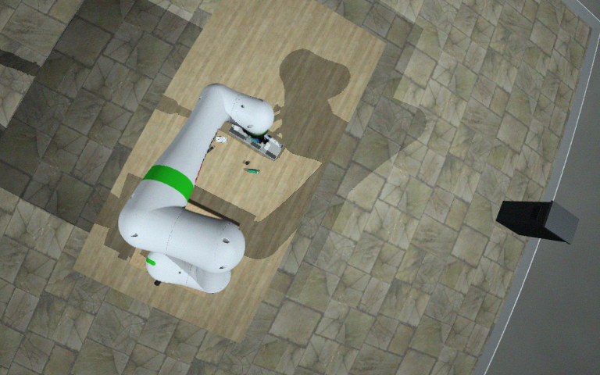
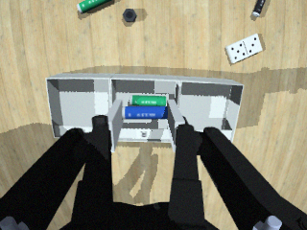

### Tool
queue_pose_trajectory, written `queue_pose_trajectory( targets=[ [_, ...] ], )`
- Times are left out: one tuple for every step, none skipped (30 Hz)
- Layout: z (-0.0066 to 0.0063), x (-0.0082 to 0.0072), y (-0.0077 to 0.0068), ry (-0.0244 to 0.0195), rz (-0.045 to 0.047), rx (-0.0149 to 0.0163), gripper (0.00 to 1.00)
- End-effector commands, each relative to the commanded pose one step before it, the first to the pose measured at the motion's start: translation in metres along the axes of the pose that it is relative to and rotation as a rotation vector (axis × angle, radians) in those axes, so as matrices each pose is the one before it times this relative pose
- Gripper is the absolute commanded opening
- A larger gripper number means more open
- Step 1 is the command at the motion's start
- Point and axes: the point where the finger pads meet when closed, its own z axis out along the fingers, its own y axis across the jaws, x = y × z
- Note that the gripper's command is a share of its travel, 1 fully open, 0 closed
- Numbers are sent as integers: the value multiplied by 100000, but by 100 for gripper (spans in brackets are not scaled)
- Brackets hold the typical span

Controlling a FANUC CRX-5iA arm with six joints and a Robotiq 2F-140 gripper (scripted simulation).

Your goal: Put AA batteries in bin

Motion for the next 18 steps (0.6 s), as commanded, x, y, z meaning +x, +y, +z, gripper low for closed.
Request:
queue_pose_trajectory(
  targets=[
    [9, -807, -150, 859, 3755, 510, 29],
    [0, 13, 4, 0, 0, 0, 29],
    [0, 32, 7, 0, 0, 0, 29],
    [0, 44, 9, 0, 0, 0, 29],
    [0, 50, 10, 0, 0, 0, 29],
    [0, 52, 10, 0, 0, 0, 29],
    [0, 51, 9, 0, 0, 0, 29],
    [0, 0, 0, 0, 0, 0, 29],
    [0, 0, 0, 0, 0, 0, 29],
    [0, 43, 8, 0, 0, 0, 29],
    [0, 42, 8, 0, 0, 0, 29],
    [0, 39, 7, 0, 0, 0, 29],
    [0, 36, 7, 0, 0, 0, 29],
    [0, 33, 6, 0, 0, 0, 29],
    [200, 0, 0, 0, 0, 0, 29],
    [200, 0, 0, 0, 0, 0, 29],
    [200, 0, 0, 0, 0, 0, 29],
    [200, 0, 0, 0, 0, 0, 29]
  ],
)
